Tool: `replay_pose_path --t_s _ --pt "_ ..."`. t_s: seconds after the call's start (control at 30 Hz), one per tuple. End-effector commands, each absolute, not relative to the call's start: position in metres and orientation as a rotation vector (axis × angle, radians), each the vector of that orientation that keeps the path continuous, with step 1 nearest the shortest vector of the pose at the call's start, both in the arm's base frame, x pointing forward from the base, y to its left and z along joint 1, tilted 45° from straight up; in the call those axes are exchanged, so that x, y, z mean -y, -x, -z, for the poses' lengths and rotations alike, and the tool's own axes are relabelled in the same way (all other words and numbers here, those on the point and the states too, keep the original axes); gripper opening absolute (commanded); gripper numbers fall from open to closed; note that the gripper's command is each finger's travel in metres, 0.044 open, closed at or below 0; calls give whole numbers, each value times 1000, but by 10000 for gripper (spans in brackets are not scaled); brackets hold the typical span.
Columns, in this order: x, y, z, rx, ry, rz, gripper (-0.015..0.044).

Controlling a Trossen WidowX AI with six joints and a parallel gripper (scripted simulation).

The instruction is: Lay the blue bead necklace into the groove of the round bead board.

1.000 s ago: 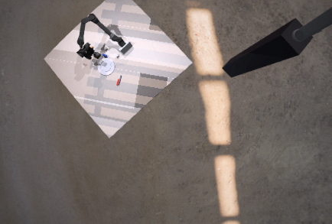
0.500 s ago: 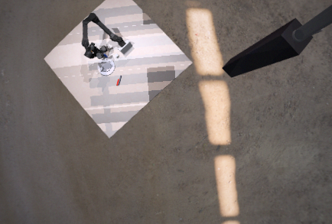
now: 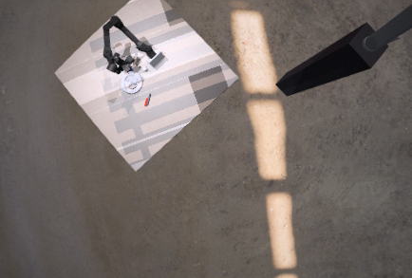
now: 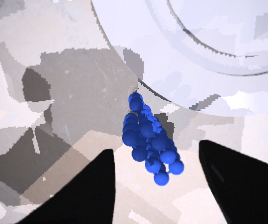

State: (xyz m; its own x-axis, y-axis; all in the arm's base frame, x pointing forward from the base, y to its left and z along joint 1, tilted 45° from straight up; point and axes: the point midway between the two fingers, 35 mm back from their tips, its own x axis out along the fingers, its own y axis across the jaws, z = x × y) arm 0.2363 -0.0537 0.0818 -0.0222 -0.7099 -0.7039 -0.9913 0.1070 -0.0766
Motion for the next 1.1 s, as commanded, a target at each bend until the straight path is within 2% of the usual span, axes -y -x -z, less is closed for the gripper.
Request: replay_pose_path --t_s 0.0,0.83,1.07 --pt "53 -237 -83 -1789 1662 -604 200" --pt "77 -235 -59 -1791 1667 -611 200" --pt "75 -235 -60 -1791 1658 -608 16"
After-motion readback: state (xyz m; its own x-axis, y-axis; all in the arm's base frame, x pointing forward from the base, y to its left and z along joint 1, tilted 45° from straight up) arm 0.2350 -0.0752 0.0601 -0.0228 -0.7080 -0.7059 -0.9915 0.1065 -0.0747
